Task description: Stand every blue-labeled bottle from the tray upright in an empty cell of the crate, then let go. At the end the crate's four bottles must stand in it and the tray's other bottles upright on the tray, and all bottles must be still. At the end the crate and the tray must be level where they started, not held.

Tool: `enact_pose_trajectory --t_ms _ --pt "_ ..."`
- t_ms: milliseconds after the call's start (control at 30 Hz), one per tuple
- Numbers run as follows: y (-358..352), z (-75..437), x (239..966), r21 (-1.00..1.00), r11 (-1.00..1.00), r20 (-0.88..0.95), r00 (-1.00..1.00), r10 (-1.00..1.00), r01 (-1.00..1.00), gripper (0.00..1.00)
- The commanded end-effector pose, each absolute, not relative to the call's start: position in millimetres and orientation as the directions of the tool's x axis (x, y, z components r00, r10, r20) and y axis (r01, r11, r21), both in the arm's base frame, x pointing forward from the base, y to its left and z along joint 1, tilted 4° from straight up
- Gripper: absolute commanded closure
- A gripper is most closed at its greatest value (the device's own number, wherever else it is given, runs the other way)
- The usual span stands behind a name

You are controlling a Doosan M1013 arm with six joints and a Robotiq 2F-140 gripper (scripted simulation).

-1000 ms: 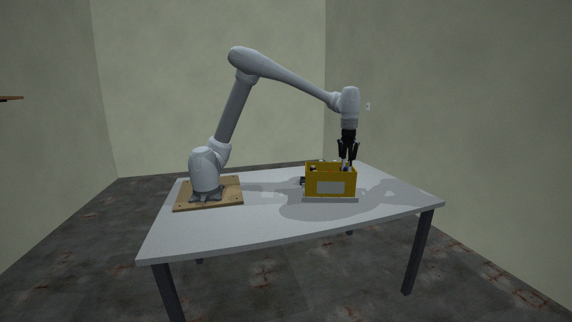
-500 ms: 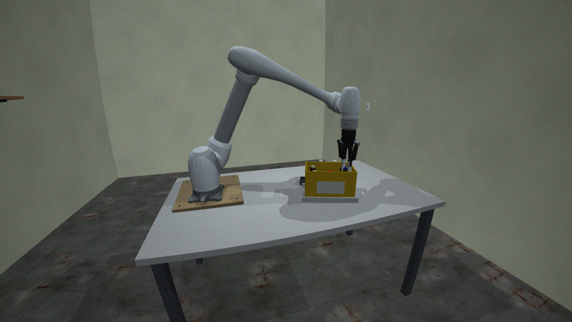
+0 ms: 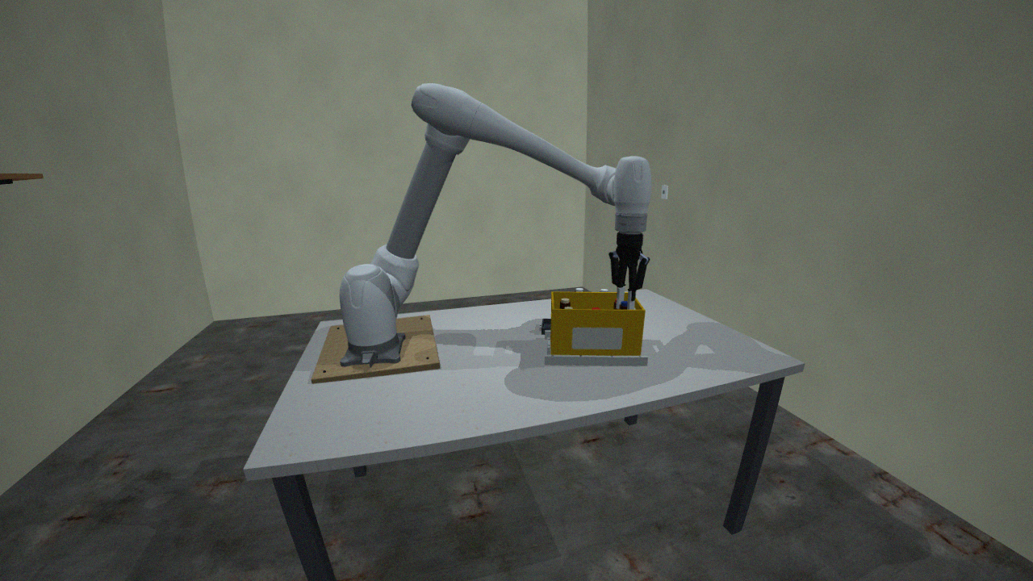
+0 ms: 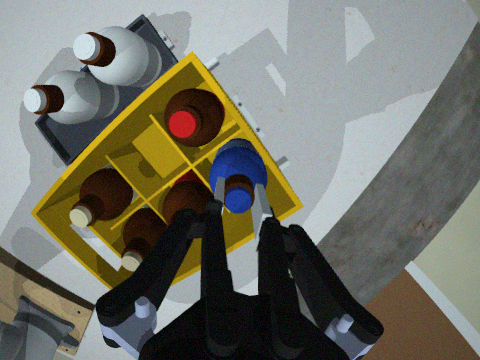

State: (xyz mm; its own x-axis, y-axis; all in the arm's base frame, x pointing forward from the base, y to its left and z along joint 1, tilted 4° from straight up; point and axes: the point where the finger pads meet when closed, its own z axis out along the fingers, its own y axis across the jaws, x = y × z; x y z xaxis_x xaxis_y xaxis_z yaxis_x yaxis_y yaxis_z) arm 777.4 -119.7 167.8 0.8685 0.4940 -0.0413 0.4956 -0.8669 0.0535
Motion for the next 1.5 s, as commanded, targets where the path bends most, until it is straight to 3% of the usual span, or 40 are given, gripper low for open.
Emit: enact_pose_trajectory --t_ms 0,1467 --pt "-119.6 168.0 777.3 0.053 -0.867 -0.041 0.868 0.494 0.496 1.00" --pt "-120.0 162.3 777.3 0.053 -0.867 -0.041 0.868 0.494 0.496 1.00"
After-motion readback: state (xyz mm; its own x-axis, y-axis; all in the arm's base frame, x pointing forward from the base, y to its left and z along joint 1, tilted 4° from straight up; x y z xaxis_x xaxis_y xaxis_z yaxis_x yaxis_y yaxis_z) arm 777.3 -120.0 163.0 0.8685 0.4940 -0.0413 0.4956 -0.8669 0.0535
